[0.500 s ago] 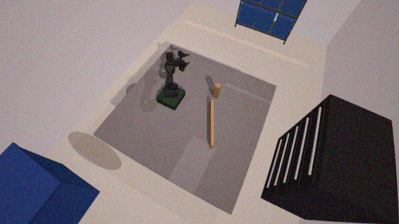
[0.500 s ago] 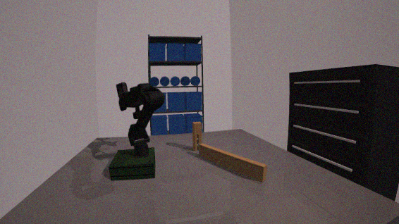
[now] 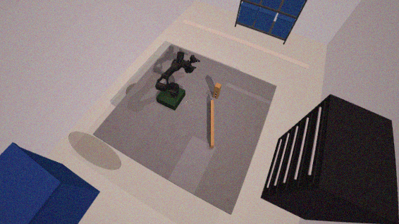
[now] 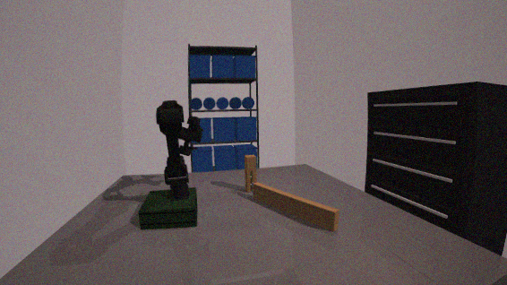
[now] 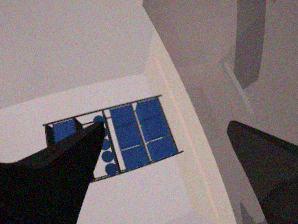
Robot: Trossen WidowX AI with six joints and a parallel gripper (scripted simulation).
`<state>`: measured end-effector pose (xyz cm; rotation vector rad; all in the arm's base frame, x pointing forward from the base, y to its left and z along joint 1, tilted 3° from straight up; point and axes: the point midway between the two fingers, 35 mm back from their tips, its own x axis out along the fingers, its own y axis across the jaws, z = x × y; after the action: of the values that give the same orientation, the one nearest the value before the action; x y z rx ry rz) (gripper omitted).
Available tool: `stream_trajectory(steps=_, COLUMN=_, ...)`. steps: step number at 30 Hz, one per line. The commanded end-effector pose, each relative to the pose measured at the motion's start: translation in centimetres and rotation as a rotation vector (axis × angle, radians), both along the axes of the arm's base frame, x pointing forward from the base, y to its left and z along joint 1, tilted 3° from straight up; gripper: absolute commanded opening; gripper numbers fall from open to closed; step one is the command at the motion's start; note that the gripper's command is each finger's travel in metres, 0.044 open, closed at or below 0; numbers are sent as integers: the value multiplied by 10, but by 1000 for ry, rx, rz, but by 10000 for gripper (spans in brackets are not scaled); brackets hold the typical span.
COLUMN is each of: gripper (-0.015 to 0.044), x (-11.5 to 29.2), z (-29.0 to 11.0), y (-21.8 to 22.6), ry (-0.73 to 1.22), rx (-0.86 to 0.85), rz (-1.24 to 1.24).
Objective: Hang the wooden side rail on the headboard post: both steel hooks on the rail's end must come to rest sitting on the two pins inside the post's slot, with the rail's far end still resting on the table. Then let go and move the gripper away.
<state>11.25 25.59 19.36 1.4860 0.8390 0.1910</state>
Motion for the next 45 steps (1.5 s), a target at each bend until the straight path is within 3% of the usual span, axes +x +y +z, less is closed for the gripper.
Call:
stream_trajectory(steps=1, gripper=440, x=24, z=-15, y=-5, ry=130, rx=31, rz=-107)
stream_trajectory(steps=12, gripper=440, x=97, z=-64, y=-48, ry=567, rx=209, rz=-554)
stream_trajectory(steps=24, gripper=440, x=146, z=-110, y=-124, ry=1028, rx=569, rz=-1148)
stream_trajectory(steps=45, gripper=440, x=148, z=-112, y=-128, ry=1053, rx=595, rz=-1183)
